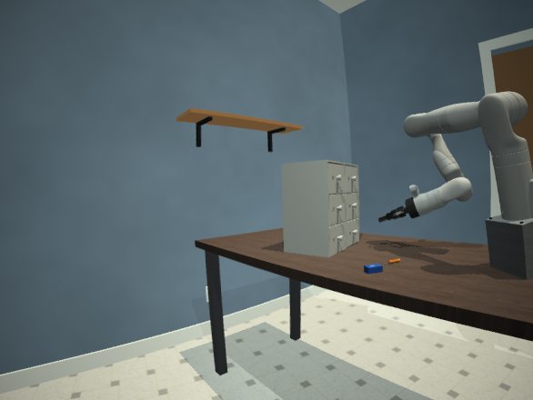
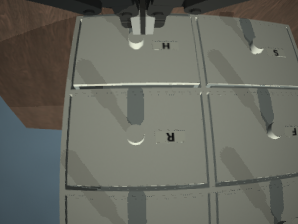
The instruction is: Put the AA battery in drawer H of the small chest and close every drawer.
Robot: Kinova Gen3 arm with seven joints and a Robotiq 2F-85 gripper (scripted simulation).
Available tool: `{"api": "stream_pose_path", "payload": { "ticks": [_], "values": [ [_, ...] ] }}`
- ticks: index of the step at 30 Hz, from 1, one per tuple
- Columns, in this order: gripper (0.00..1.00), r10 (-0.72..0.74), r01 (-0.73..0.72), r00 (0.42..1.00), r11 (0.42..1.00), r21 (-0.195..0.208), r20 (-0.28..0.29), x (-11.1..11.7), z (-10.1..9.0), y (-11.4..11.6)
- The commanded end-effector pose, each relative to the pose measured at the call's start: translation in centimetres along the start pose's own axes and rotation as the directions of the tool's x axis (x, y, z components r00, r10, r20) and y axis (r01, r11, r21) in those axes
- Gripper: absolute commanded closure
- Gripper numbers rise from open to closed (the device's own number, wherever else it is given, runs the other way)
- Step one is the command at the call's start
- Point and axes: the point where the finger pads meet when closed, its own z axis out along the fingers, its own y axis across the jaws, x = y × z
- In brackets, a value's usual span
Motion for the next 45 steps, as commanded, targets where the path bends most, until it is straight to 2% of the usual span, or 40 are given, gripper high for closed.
{"api": "stream_pose_path", "payload": {
  "ticks": [1,16,29,36,44,45],
  "values": [
    [1.0,-0.004,0.004,1.0,1.0,-0.016,-0.003,1.6,-1.5,0.7],
    [1.0,-0.004,0.004,1.0,1.0,-0.016,0.003,2.0,-2.1,0.7],
    [1.0,-0.003,0.004,0.998,1.0,-0.016,0.058,2.3,-2.5,0.7],
    [1.0,-0.002,0.004,0.991,1.0,-0.016,0.131,2.7,-3.2,0.7],
    [1.0,0.0,0.004,0.969,1.0,-0.016,0.247,3.3,-4.3,0.7],
    [1.0,0.0,0.004,0.969,1.0,-0.016,0.247,3.3,-4.3,0.7]
  ]
}}
